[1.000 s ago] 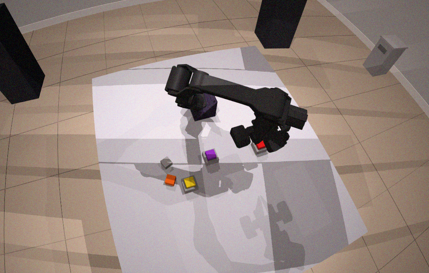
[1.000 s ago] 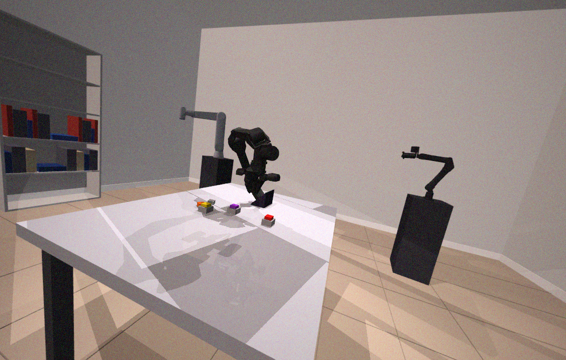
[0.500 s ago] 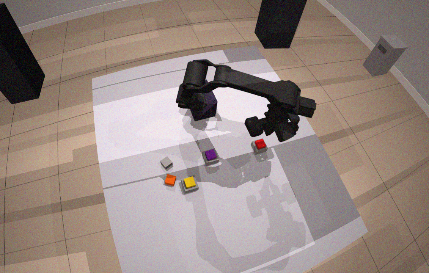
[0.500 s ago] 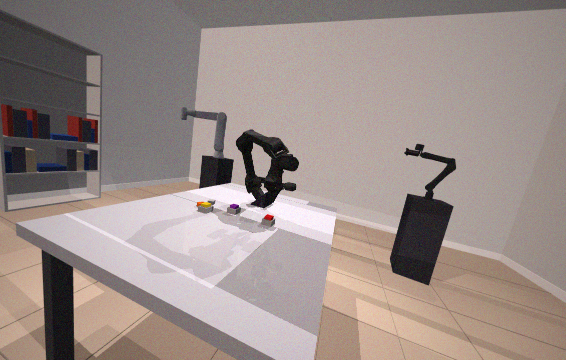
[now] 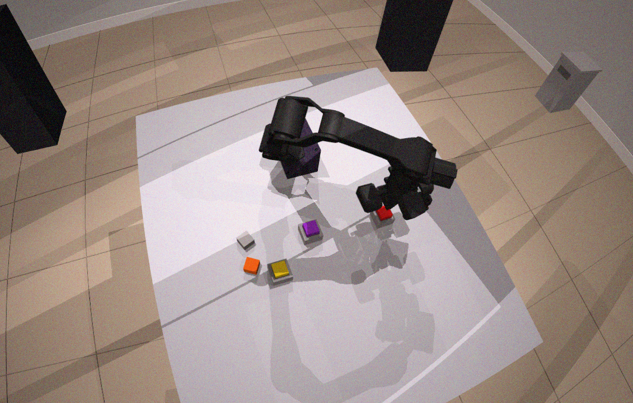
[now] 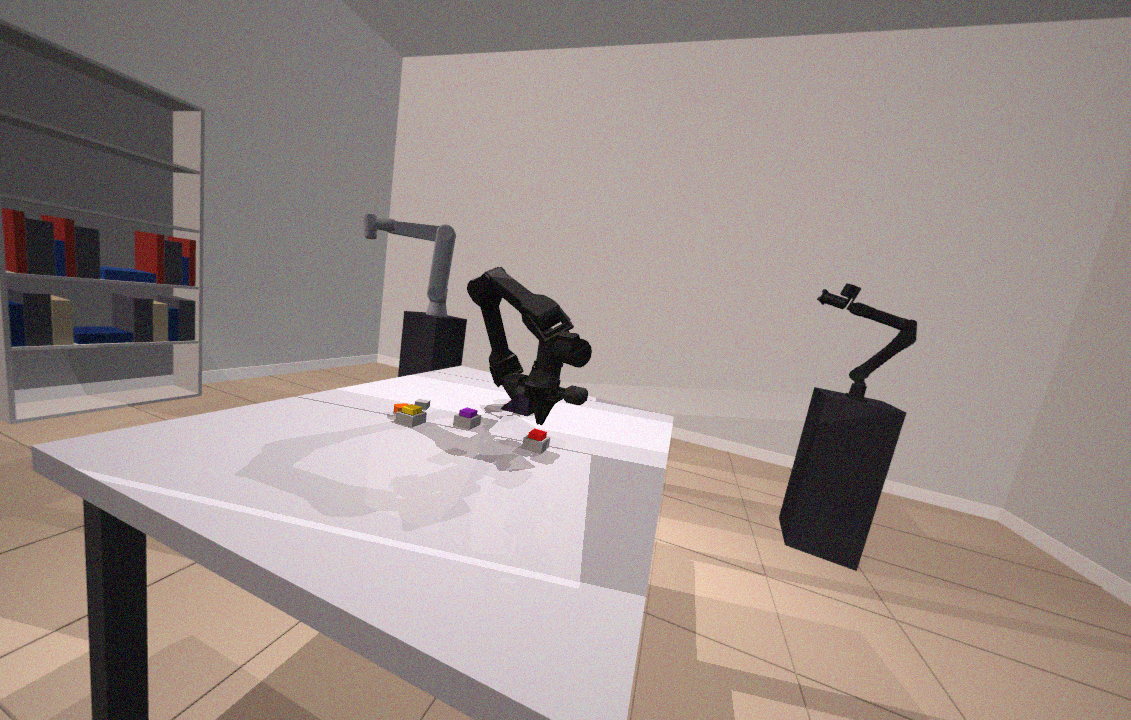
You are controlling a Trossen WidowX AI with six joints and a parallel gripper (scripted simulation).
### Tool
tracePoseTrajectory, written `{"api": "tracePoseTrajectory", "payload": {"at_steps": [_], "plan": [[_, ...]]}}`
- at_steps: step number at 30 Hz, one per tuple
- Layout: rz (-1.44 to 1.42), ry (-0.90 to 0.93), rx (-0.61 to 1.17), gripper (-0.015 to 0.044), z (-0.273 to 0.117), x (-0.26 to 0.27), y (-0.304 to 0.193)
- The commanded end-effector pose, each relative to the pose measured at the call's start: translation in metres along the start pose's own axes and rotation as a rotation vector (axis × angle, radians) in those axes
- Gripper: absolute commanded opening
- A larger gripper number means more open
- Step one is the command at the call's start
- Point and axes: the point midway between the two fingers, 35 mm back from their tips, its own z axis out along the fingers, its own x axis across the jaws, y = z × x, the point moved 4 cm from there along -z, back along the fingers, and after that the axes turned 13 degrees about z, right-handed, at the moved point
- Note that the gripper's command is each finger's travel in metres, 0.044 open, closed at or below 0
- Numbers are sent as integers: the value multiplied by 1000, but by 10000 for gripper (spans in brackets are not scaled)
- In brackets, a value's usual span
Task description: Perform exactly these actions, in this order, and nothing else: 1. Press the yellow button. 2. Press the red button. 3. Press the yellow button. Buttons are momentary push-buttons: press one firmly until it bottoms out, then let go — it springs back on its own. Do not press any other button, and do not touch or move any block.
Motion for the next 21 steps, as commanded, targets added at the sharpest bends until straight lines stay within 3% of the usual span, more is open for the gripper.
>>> {"api": "tracePoseTrajectory", "payload": {"at_steps": [1,21], "plan": [[-7,-8,1,20,9,-1,-1],[-7,-9,0,20,27,-2,-2]]}}
